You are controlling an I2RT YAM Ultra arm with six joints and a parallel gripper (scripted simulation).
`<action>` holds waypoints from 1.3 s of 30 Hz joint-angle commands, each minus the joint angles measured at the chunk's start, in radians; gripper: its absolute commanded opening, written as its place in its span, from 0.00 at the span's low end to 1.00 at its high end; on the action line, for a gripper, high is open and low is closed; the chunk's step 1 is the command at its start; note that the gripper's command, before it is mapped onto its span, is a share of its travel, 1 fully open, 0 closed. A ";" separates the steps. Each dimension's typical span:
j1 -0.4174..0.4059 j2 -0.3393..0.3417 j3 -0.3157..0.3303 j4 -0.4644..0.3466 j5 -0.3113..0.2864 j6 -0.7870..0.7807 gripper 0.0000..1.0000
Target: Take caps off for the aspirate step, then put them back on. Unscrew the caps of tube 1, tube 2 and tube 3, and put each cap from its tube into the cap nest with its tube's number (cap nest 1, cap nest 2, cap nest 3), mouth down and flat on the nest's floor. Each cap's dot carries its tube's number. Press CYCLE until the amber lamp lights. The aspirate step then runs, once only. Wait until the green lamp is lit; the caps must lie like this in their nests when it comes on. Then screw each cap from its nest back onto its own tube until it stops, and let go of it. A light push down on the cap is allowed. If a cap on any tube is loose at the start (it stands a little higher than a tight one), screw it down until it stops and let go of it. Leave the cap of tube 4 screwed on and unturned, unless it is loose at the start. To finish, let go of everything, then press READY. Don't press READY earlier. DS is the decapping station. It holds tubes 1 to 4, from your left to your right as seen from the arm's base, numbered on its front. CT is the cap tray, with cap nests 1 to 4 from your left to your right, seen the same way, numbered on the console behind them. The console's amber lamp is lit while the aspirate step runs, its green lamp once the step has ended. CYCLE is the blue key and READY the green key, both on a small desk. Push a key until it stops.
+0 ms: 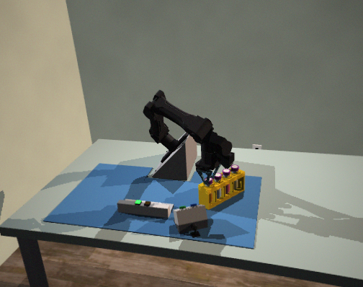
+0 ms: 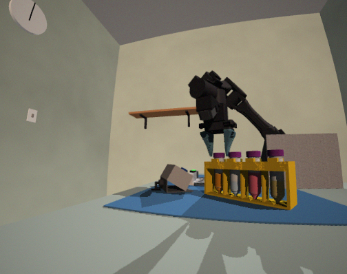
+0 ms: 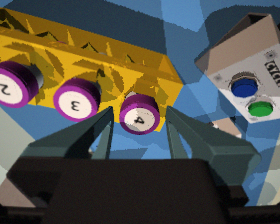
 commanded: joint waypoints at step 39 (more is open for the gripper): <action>0.005 -0.009 -0.002 0.009 0.001 0.318 0.00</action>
